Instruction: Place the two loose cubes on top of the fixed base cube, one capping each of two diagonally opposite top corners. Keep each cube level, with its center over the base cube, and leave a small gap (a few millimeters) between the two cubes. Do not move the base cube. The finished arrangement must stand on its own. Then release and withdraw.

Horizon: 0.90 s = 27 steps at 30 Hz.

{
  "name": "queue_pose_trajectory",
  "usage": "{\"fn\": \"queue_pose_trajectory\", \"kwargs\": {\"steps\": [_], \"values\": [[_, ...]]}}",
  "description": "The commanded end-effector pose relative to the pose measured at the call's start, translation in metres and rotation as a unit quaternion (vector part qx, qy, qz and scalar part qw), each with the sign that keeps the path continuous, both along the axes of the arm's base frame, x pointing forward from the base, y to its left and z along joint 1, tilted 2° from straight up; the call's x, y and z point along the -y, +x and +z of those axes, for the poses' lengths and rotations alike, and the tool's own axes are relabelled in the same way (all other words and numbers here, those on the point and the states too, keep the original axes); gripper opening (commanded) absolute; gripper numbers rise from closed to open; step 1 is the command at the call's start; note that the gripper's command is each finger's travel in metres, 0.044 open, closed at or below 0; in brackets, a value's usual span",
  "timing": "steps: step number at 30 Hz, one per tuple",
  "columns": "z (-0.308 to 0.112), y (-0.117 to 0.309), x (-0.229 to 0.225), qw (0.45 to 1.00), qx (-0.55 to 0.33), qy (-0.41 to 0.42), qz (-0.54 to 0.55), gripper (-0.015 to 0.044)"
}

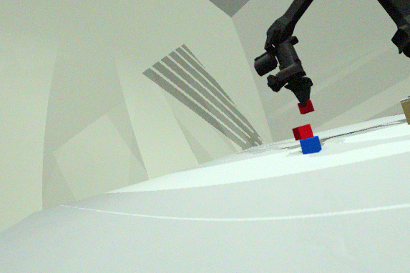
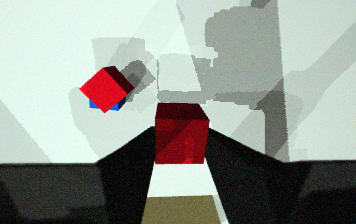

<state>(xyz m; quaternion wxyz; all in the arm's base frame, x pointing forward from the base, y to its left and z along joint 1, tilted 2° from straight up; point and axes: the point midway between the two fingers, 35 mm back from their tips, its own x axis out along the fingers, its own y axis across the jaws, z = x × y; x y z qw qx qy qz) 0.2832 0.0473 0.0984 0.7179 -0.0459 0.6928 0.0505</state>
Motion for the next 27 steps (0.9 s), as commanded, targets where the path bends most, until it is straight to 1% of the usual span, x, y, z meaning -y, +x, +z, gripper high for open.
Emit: {"fn": "queue_pose_trajectory", "kwargs": {"steps": [1,14,27], "values": [[-0.001,0.000,-0.010,0.999,0.001,-0.001,-0.040,0.0105],[-0.003,-0.005,-0.038,0.987,0.001,0.001,-0.159,0.0105],[-0.004,-0.012,-0.066,0.961,0.002,0.005,-0.275,0.0105]]}}
